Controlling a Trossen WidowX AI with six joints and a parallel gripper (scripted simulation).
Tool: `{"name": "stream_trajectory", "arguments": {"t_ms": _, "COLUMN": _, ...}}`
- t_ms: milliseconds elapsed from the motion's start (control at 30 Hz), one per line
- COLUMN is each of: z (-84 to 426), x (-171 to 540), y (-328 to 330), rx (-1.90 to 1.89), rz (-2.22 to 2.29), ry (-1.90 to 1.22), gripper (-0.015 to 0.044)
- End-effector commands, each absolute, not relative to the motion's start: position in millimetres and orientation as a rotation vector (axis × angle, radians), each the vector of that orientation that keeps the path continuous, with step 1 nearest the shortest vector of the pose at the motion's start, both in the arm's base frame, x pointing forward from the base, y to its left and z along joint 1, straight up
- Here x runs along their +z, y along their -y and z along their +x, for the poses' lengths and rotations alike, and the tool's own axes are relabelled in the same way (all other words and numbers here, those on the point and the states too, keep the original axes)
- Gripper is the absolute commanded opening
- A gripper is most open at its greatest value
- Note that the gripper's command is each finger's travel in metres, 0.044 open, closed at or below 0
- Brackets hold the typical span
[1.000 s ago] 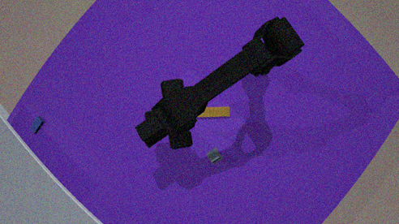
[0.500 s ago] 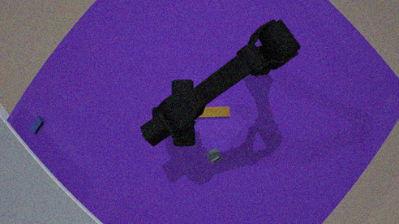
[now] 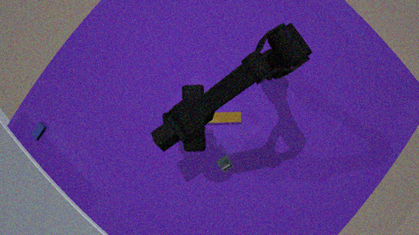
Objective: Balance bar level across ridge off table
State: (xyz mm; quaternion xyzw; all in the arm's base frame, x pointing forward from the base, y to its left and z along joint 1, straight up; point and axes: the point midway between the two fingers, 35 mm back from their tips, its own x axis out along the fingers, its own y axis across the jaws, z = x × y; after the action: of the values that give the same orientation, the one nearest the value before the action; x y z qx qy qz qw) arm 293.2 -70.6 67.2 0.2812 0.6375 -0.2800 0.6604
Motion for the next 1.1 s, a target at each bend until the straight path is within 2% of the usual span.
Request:
{"name": "stream_trajectory", "arguments": {"t_ms": 0, "z": 293, "x": 60, "y": 70, "rx": -0.634, "rz": 0.642, "ry": -1.447, "gripper": 0.0315}}
{"name": "stream_trajectory", "arguments": {"t_ms": 667, "z": 293, "x": 48, "y": 70, "rx": -0.634, "rz": 0.642, "ry": -1.447, "gripper": 0.0315}}
{"name": "stream_trajectory", "arguments": {"t_ms": 867, "z": 293, "x": 48, "y": 70, "rx": -0.635, "rz": 0.636, "ry": -1.449, "gripper": 0.0157}}
{"name": "stream_trajectory", "arguments": {"t_ms": 1067, "z": 293, "x": 48, "y": 70, "rx": -0.635, "rz": 0.636, "ry": -1.449, "gripper": 0.0118}}
